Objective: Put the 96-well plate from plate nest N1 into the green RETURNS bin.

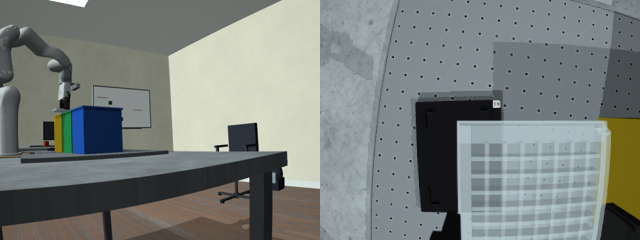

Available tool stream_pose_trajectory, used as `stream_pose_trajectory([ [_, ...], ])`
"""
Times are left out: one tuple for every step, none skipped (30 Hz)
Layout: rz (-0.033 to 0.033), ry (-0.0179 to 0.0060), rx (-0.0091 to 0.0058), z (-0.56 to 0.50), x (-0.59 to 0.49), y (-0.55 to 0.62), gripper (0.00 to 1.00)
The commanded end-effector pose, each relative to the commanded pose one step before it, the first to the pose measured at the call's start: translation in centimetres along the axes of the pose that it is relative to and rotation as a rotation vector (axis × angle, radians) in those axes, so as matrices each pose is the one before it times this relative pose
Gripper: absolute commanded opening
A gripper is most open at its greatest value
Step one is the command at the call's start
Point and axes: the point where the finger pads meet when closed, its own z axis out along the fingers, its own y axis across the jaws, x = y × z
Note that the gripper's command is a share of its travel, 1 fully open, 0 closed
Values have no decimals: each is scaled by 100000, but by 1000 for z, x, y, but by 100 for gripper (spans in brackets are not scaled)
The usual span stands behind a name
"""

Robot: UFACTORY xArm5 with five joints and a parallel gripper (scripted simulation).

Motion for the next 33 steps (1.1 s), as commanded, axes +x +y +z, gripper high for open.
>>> stream_pose_trajectory([
  [-58,424,269,-157,30,773,0],
  [0,3,16,3,-22,332,0],
  [0,3,16,3,-22,332,0],
  [0,4,16,3,-22,332,0],
  [0,4,16,3,-22,332,0],
  [0,4,16,3,-22,332,0],
  [0,5,16,3,-22,332,0],
  [0,5,16,3,-22,332,0],
  [0,5,17,3,-22,332,0],
  [0,6,17,3,-22,332,0],
  [0,6,17,3,-22,332,0],
  [0,6,17,3,-22,332,0],
  [0,7,17,3,-22,332,0],
  [0,7,17,3,-22,332,0],
  [0,7,17,3,-22,332,0],
  [0,8,17,3,-22,333,0],
  [0,0,0,0,0,0,0],
  [0,0,0,0,0,0,0],
  [0,8,17,2,-22,333,0],
  [0,9,17,2,-22,333,0],
  [0,9,17,2,-22,333,0],
  [0,9,17,2,-22,333,0],
  [0,10,17,2,-22,333,0],
  [0,10,17,2,-22,333,0],
  [0,11,17,2,-21,333,0],
  [0,11,17,2,-21,333,0],
  [0,11,17,2,-21,333,0],
  [0,12,17,2,-21,333,0],
  [0,12,16,2,-21,333,0],
  [0,13,16,2,-21,333,0],
  [0,13,16,2,-21,333,0],
  [0,13,16,2,-21,333,0],
  [0,14,16,2,-21,333,0],
])
